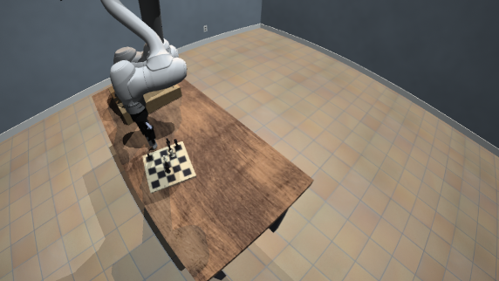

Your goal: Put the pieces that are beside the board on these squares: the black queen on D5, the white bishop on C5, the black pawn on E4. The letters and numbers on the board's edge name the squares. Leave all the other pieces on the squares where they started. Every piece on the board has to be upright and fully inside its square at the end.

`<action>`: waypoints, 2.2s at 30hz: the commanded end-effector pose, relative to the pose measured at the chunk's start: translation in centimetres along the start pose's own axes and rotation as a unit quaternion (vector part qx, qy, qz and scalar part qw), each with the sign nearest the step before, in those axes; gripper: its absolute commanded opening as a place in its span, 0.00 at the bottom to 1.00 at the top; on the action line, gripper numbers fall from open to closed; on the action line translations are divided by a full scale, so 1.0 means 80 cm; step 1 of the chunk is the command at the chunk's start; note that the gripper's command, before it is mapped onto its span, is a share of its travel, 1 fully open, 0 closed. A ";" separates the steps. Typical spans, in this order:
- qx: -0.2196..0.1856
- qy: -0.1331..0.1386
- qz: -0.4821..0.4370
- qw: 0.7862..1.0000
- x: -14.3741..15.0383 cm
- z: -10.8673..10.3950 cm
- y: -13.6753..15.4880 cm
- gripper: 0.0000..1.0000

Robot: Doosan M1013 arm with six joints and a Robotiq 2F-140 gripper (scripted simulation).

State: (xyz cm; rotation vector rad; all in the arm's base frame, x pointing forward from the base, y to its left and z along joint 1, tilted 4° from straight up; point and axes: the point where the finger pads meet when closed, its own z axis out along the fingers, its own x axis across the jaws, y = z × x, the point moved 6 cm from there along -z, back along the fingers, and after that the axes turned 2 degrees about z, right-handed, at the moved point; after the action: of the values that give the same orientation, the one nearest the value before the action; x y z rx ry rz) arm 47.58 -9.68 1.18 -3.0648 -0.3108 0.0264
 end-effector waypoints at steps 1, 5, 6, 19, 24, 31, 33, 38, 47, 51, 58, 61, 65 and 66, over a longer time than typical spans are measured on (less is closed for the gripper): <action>0.000 0.000 0.000 1.000 0.000 0.000 0.000 0.00; 0.000 0.000 0.000 1.000 0.000 0.000 0.000 0.00; 0.000 0.000 0.000 1.000 0.000 0.000 0.000 0.00; 0.000 0.000 0.000 1.000 0.000 0.000 0.000 0.00; 0.000 0.000 0.000 1.000 0.000 0.000 0.000 0.00; 0.000 0.000 0.000 1.000 0.000 0.000 0.000 0.00; 0.000 0.000 0.000 1.000 0.000 0.000 0.000 0.00; 0.000 0.000 0.000 1.000 0.000 -0.007 0.000 0.00; 0.000 0.000 0.000 1.000 0.000 -0.059 0.000 0.00; 0.000 0.000 0.000 1.000 0.000 -0.096 0.000 0.00; 0.000 0.000 0.000 1.000 0.000 -0.125 0.000 0.00; 0.000 0.000 0.000 1.000 0.000 -0.125 0.000 0.00; 0.000 0.000 0.000 1.000 0.000 -0.125 0.000 0.00; 0.000 0.000 0.000 1.000 0.000 -0.125 0.000 0.00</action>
State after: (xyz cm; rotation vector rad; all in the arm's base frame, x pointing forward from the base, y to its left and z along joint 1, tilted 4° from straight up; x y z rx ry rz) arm 47.81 -10.27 11.14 -3.0648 -0.3108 0.0263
